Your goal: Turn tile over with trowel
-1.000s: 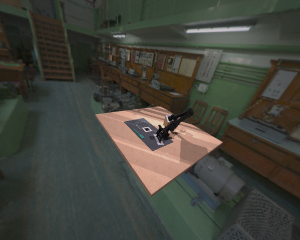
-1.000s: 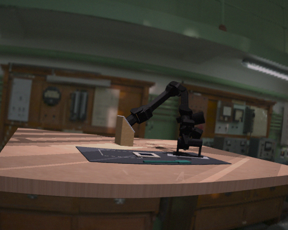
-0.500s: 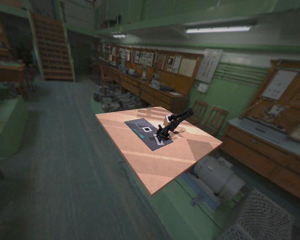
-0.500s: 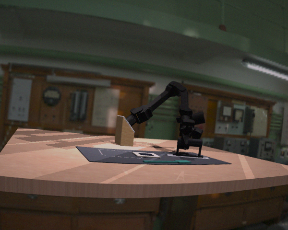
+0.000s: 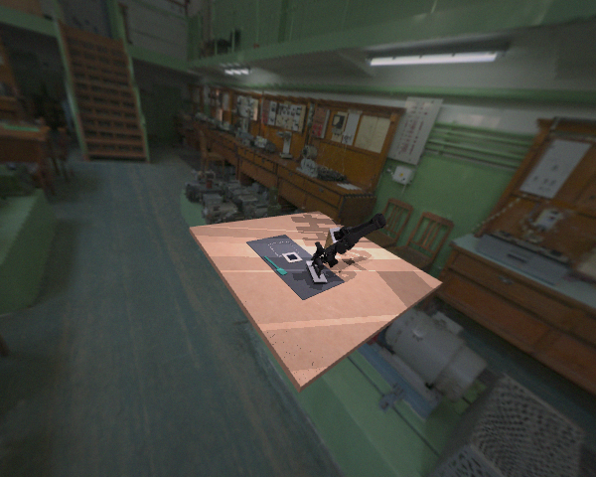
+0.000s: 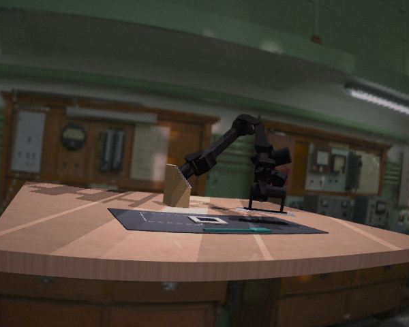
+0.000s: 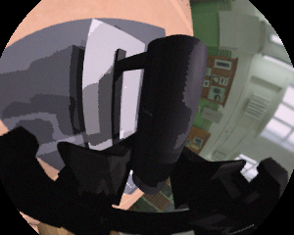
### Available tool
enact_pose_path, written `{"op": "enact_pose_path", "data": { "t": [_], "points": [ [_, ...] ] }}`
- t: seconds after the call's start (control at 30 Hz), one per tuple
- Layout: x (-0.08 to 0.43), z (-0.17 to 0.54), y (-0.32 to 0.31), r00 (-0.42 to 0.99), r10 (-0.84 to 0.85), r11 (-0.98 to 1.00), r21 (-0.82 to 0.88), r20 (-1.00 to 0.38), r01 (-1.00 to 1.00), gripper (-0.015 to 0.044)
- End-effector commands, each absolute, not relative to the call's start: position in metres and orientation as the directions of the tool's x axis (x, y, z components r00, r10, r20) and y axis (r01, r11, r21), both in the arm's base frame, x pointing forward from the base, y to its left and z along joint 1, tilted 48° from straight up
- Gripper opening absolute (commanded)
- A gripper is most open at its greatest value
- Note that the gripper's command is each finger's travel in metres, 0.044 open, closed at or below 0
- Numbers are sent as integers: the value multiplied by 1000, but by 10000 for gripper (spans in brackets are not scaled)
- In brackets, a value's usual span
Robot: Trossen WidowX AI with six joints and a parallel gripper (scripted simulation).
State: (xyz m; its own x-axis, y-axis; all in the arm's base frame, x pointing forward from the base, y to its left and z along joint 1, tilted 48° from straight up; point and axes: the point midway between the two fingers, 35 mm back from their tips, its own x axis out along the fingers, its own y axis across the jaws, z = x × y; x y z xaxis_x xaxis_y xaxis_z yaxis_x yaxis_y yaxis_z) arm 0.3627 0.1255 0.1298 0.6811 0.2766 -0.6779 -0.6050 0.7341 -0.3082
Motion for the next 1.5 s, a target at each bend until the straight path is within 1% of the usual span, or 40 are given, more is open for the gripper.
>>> {"op": "enact_pose_path", "data": {
  "t": [0.0, 0.2, 0.43, 0.7, 1.47],
  "points": [
    [367, 150, 114, 706, 274, 743, -322, -653, -587, 0],
    [372, 143, 112, 712, 294, 738, -322, -637, -593, 0],
    [391, 115, 97, 744, 383, 708, -343, -548, -617, 0],
    [395, 91, 77, 770, 460, 668, -399, -442, -628, 0],
    [396, 72, 97, 770, 462, 667, -400, -440, -628, 0]
  ]
}}
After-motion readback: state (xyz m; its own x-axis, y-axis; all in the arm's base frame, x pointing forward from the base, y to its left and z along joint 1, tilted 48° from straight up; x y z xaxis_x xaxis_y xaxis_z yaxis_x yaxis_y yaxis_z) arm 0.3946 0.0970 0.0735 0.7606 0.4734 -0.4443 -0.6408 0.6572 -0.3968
